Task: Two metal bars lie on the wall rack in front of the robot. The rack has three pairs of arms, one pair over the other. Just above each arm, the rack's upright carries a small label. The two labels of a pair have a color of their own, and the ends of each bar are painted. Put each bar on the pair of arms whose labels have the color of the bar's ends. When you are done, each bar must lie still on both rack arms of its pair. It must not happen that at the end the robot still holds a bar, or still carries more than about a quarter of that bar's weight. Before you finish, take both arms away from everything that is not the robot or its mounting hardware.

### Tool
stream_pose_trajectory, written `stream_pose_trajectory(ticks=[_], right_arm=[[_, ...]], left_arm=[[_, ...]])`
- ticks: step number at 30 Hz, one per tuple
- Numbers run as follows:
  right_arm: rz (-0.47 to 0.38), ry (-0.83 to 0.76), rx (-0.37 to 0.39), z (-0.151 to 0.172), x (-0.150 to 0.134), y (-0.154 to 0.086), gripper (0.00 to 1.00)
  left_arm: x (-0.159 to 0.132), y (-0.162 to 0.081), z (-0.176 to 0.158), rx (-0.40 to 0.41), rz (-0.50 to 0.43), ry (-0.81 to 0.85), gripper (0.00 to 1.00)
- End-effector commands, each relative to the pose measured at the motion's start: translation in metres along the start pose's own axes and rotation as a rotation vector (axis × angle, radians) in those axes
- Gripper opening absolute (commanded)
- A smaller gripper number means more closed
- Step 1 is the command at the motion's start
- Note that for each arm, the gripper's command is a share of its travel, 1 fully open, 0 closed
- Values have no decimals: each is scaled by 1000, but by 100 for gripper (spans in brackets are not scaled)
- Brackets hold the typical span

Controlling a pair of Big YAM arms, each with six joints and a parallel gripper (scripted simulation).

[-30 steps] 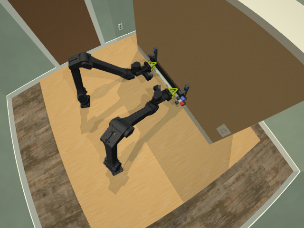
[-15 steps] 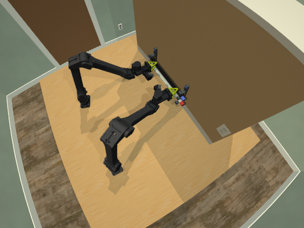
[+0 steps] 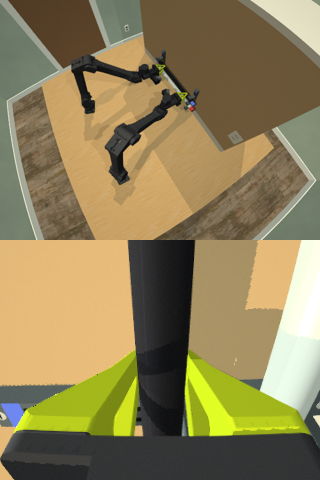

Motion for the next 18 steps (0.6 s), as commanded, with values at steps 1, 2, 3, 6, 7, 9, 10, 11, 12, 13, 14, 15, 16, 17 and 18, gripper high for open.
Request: stream_pose_trajectory(ticks=[1,2,3,6,7,9,10,11,12,13,14,15,16,17,18], right_arm=[[8,43,-87,-63,-4,9,0],[8,43,-87,-64,-4,9,0],[8,43,-87,-65,-4,9,0],[8,43,-87,-66,-4,9,0],[8,43,-87,-67,-4,9,0],[8,43,-87,-69,-4,8,0],[8,43,-87,-70,-4,8,0],[8,43,-87,-71,-4,8,0],[8,43,-87,-72,-4,8,0],[8,43,-87,-73,-4,8,0],[8,43,-87,-74,-4,8,0],[8,43,-87,-75,-4,7,0],[8,43,-87,-76,-5,7,0],[8,43,-87,-77,-5,7,0],[8,43,-87,-78,-5,7,0]], left_arm=[[-5,7,46,59,9,-15,0],[-5,7,48,59,9,-15,0],[-5,7,49,59,9,-15,0],[-5,7,50,59,9,-15,0],[-4,7,51,59,9,-15,0],[-4,6,53,59,9,-15,0],[-4,6,54,59,9,-15,0],[-4,6,55,59,9,-15,0],[-4,6,56,59,9,-15,0],[-4,5,57,59,9,-15,0],[-4,5,58,59,9,-15,0],[-4,5,59,59,9,-15,0],[-4,5,60,59,9,-15,0],[-4,5,61,59,9,-15,0],[-4,4,62,59,9,-15,0]])
Point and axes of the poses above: on each arm, the point where the finger pads meet when closed, its own y axis out along the fingers, its own z axis across the jaws, x = y × z, the point moved 1 cm from there along -y, back along the fingers, and after that the axes turned 3 degrees about -y, right-handed, at the moved point
